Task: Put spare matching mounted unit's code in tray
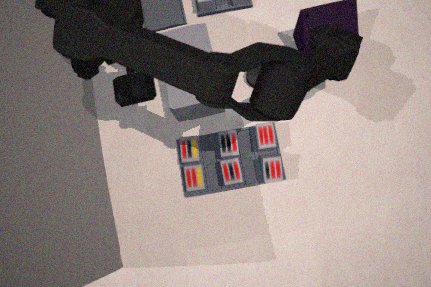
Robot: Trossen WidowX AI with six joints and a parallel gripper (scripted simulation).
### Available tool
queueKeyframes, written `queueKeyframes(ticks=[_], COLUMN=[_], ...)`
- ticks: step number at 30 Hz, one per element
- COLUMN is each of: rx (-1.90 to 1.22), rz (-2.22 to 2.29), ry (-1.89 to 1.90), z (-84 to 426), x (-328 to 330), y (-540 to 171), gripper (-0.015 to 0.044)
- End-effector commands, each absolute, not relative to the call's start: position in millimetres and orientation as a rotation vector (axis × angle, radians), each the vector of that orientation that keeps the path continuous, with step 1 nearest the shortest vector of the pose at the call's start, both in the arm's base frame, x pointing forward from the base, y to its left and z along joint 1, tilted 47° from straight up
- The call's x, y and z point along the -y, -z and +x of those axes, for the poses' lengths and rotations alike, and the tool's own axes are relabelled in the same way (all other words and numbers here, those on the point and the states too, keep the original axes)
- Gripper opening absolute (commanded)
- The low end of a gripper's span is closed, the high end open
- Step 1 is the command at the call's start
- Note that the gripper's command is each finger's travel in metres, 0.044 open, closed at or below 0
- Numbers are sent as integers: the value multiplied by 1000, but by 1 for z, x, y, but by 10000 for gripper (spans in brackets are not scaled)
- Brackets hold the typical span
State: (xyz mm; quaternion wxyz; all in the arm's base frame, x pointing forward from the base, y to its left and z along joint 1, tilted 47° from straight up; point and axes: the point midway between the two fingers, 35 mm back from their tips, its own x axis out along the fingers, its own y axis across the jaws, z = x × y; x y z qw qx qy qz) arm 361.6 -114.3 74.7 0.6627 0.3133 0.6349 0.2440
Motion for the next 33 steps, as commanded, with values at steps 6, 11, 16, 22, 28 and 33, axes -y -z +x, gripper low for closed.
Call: queueKeyframes(ticks=[6,11,16,22,28,33], rx=[-1404,-1203,-949,-682,-683,-695], rz=[653,271,-126,-479,-478,-454], ry=[-597,-888,-1148,-1341,-1342,-1356], z=[360,331,291,248,249,251], x=[110,70,29,-5,-7,-32], y=[-83,-130,-166,-185,-184,-160], gripper=[440,440,440,440,414,300])
